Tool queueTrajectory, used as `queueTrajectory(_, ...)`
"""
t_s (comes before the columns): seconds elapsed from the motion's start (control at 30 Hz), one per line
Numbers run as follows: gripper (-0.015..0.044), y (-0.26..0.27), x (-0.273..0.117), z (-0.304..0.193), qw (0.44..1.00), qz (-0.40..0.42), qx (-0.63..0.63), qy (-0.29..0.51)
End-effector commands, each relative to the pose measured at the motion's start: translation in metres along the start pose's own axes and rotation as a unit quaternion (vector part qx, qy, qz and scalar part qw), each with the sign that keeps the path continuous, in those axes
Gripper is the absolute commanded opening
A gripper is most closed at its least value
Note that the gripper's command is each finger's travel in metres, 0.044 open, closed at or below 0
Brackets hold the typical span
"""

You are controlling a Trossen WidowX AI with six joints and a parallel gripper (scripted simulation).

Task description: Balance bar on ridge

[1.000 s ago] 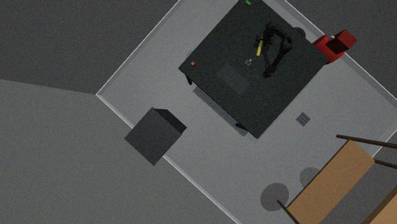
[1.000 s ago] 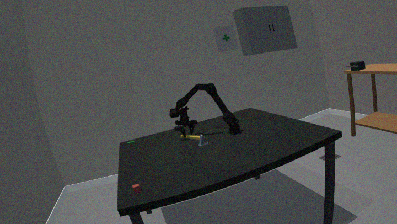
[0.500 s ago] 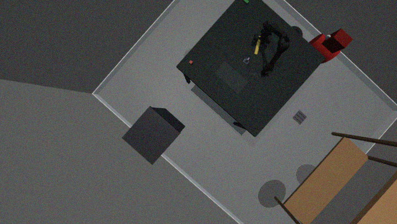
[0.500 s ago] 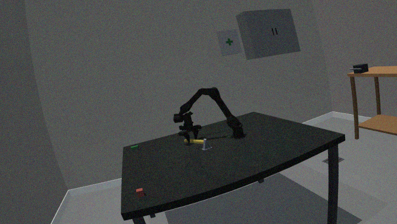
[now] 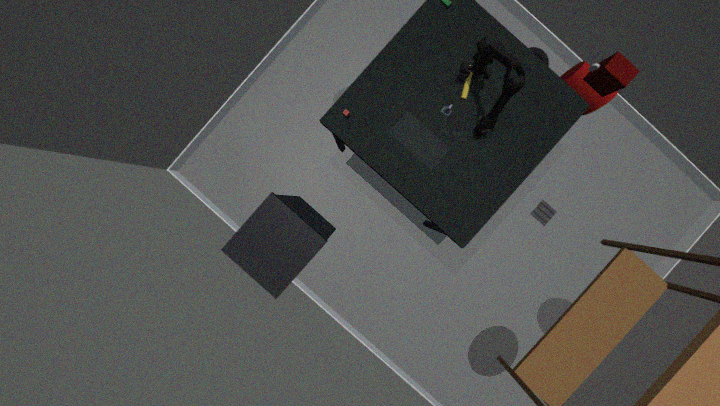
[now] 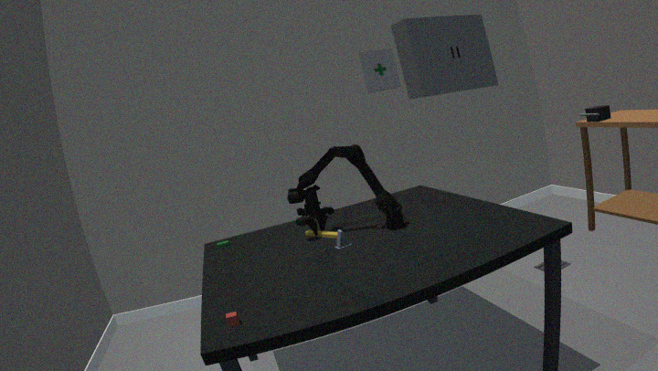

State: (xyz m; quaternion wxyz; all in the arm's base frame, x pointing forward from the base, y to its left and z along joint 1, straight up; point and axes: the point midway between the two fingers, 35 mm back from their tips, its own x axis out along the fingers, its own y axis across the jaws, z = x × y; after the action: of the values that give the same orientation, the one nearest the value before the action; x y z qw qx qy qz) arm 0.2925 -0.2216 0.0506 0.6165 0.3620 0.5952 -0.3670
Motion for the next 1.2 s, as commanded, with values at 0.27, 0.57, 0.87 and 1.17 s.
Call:
queueTrajectory(0.27, 0.0000, 0.002, -0.019, 0.003, 1.000, 0.001, 0.000, 0.000)
queueTrajectory(0.57, 0.0000, 0.003, -0.042, 0.005, 1.000, 0.001, 0.001, 0.000)
queueTrajectory(0.87, 0.0000, 0.003, -0.065, 0.006, 1.000, 0.001, 0.001, 0.001)
queueTrajectory(1.17, 0.0000, 0.002, -0.088, 0.004, 1.000, 0.001, 0.002, 0.001)
